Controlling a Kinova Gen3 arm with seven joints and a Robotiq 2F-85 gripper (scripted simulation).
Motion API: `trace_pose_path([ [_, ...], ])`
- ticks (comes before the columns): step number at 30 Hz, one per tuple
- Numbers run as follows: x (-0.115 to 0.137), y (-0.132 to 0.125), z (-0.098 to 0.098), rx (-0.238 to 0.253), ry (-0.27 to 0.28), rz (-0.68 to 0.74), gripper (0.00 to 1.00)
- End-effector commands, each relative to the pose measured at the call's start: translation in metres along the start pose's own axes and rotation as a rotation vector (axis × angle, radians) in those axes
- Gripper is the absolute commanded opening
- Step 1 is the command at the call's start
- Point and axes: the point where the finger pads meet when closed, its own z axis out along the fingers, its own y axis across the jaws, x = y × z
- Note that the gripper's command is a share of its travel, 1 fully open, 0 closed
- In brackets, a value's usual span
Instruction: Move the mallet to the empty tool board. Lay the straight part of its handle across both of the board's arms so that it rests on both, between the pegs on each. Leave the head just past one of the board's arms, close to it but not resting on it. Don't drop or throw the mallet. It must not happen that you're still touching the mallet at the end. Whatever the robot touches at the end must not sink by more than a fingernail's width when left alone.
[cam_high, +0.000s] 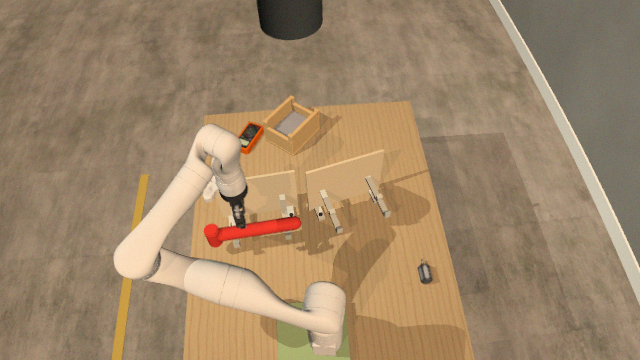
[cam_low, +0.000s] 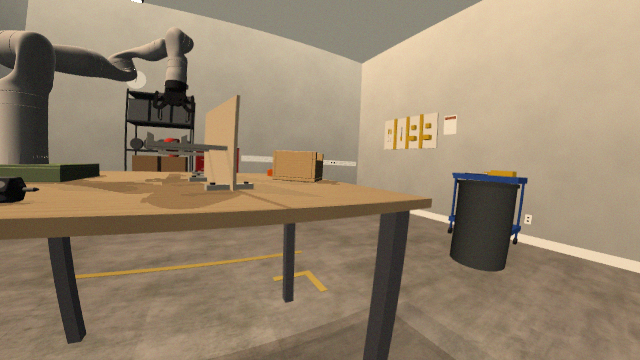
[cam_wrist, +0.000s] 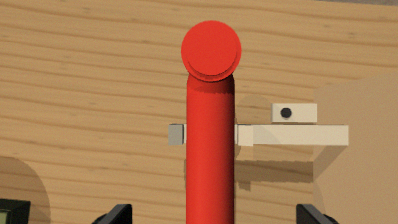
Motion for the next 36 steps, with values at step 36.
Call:
trace_pose_path([
  [36,0.003,-0.002,0.102,0.005,0.012,0.016,1.0],
])
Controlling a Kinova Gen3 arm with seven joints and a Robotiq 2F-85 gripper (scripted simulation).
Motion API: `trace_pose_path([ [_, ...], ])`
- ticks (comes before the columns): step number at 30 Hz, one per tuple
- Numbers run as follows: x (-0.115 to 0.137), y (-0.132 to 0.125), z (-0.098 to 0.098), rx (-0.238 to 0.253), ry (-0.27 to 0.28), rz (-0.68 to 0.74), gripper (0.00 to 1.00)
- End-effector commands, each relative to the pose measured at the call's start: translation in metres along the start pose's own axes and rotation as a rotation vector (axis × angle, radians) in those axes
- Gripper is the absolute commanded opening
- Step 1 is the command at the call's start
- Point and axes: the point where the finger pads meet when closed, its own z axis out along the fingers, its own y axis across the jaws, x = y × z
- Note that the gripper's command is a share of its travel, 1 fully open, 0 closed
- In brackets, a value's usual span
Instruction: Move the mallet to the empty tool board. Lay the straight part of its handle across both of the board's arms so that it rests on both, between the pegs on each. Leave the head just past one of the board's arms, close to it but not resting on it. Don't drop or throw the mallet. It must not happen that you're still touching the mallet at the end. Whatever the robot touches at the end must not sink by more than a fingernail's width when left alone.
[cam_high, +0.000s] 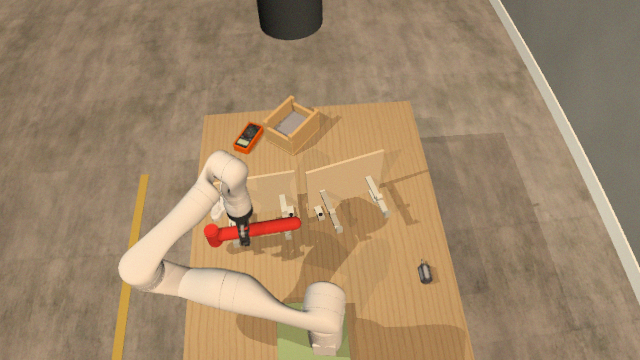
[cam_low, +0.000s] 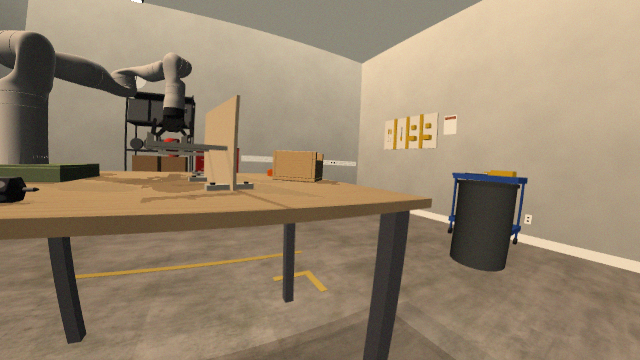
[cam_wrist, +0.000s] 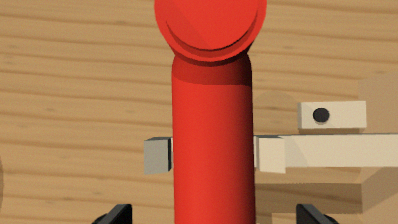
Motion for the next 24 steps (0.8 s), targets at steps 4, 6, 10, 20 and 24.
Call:
trace_pose_path([
  [4,0.0003,0.0014,0.0017,-0.007,-0.001,-0.013,0.1],
  [6,0.0003,0.0014,0.0017,-0.007,-0.001,-0.013,0.1],
  [10,0.0003,0.0014,0.0017,-0.007,-0.001,-0.013,0.1],
  [20,0.0003,0.0015,0.0017,-0.007,-0.001,-0.013,0.1],
  [24,0.0003,0.0015,0.0017,-0.007,-0.001,-0.013,0.1],
])
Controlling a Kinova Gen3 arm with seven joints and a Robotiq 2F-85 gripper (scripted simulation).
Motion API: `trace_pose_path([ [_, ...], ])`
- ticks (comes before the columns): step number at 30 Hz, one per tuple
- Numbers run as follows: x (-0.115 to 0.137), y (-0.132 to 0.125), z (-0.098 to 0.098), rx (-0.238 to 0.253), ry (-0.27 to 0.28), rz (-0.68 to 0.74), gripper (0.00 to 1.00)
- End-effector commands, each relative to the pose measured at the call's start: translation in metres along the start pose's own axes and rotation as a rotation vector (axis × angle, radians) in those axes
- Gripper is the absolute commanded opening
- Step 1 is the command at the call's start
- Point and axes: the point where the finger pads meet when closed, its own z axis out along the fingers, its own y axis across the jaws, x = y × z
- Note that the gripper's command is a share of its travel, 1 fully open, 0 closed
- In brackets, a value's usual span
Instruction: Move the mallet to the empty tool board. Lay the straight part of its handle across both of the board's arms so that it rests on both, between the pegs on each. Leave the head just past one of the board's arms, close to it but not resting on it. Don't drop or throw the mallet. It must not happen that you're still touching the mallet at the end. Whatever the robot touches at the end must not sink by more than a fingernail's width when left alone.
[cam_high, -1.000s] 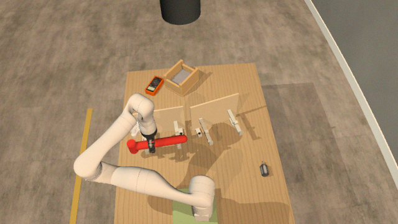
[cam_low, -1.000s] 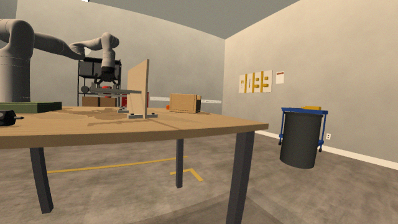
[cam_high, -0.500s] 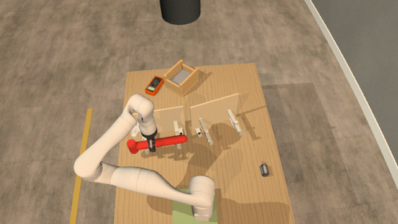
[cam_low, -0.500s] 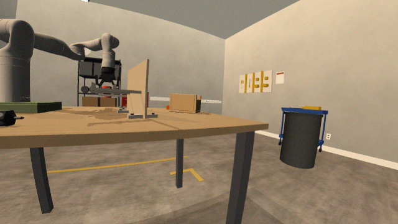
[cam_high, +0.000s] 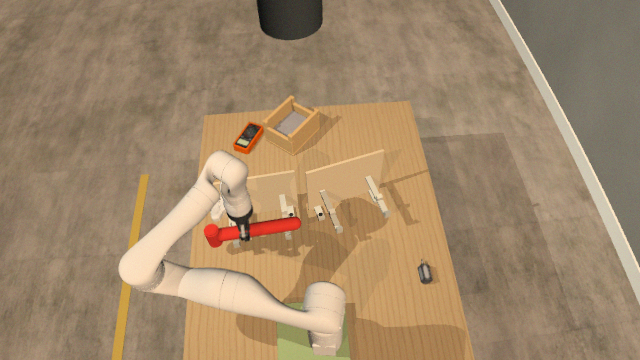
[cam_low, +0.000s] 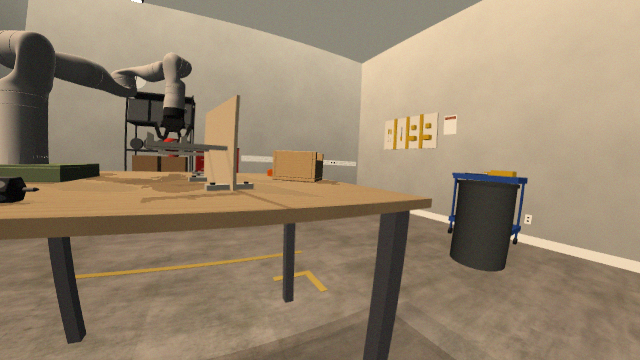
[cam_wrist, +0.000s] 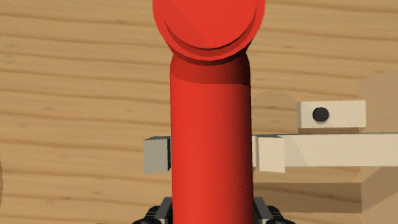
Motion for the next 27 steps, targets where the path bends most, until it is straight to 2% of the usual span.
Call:
trace_pose_path([
  [1,0.001,0.001,0.001,-0.006,0.001,-0.013,0.1],
  [17,0.002,0.002,-0.003,-0.004,-0.001,-0.018,0.1],
  [21,0.002,0.002,-0.025,-0.004,-0.001,-0.02,0.1],
  [27,0.002,0.002,-0.076,-0.004,-0.001,-0.019,0.1],
])
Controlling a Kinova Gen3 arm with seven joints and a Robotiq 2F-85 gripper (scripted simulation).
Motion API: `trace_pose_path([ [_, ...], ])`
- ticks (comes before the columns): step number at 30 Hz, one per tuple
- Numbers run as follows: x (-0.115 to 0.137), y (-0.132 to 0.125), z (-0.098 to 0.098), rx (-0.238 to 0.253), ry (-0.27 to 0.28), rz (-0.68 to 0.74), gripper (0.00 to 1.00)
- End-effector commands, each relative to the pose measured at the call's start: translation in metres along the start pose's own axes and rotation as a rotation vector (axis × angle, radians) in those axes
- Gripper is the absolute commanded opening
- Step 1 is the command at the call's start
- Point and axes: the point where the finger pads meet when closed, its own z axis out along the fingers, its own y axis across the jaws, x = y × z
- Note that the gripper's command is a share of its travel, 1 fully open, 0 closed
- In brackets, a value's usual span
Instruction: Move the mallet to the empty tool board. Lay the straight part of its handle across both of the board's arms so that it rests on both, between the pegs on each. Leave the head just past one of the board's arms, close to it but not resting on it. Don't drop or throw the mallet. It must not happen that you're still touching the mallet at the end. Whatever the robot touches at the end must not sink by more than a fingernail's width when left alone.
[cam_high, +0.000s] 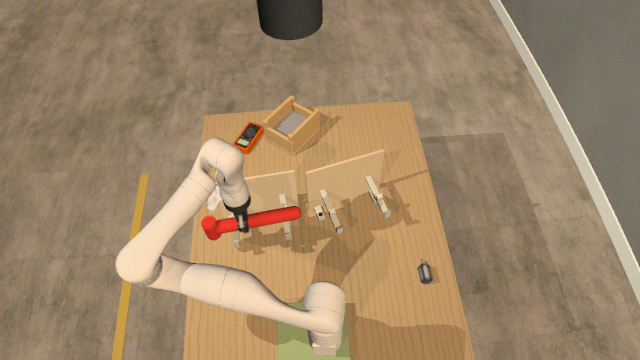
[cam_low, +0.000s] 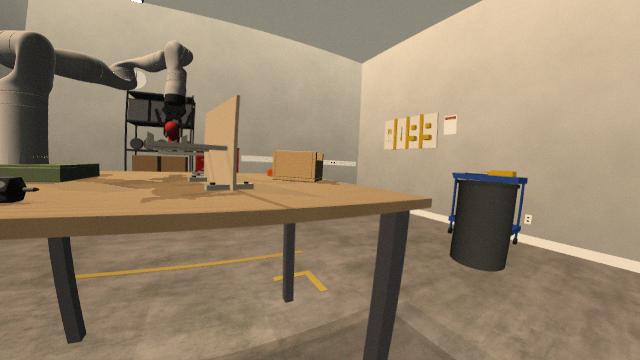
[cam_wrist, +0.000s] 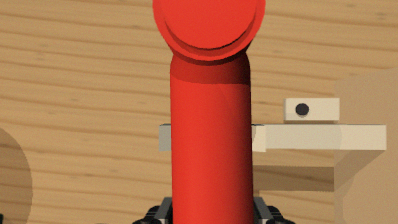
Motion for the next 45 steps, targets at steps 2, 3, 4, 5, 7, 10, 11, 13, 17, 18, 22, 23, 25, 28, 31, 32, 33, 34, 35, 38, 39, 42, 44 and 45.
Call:
trace_pose_path([
  [2,0.005,0.001,-0.034,-0.003,0.021,0.004,0.1],
  [3,0.005,0.001,-0.034,-0.003,0.021,0.004,0.1],
  [4,0.005,0.001,-0.04,-0.003,0.021,0.004,0.1],
  [5,0.005,0.001,-0.044,-0.003,0.02,0.004,0.1],
  [7,0.004,0.001,-0.049,-0.003,0.02,0.005,0.1],
  [10,0.004,0.0,-0.05,-0.003,0.02,0.005,0.1],
  [11,0.004,0.0,-0.05,-0.004,0.022,0.007,0.1],
  [13,0.001,0.001,-0.05,-0.004,0.023,0.009,0.1],
  [17,-0.014,0.006,-0.05,-0.007,0.024,0.013,0.1],
  [18,-0.021,0.009,-0.051,-0.007,0.024,0.014,0.1],
  [22,-0.038,0.014,-0.051,-0.009,0.025,0.016,0.1],
  [23,-0.048,0.016,-0.052,-0.01,0.025,0.017,0.1],
  [25,-0.069,0.021,-0.053,-0.011,0.025,0.019,0.1],
  [28,-0.093,0.025,-0.054,-0.013,0.024,0.021,0.1],
  [31,-0.118,0.027,-0.054,-0.014,0.024,0.022,0.1],
  [32,-0.127,0.027,-0.055,-0.014,0.024,0.023,0.1],
  [33,-0.135,0.027,-0.055,-0.015,0.023,0.023,0.1],
  [34,-0.144,0.027,-0.055,-0.015,0.023,0.023,0.1],
  [35,-0.152,0.027,-0.055,-0.015,0.023,0.023,0.1],
  [38,-0.167,0.026,-0.056,-0.015,0.022,0.022,0.1],
  [39,-0.179,0.025,-0.056,-0.015,0.022,0.023,0.1],
  [42,-0.202,0.021,-0.056,-0.015,0.022,0.023,0.1],
  [44,-0.219,0.018,-0.056,-0.014,0.021,0.022,0.1],
  [45,-0.227,0.016,-0.056,-0.014,0.021,0.022,0.1],
])
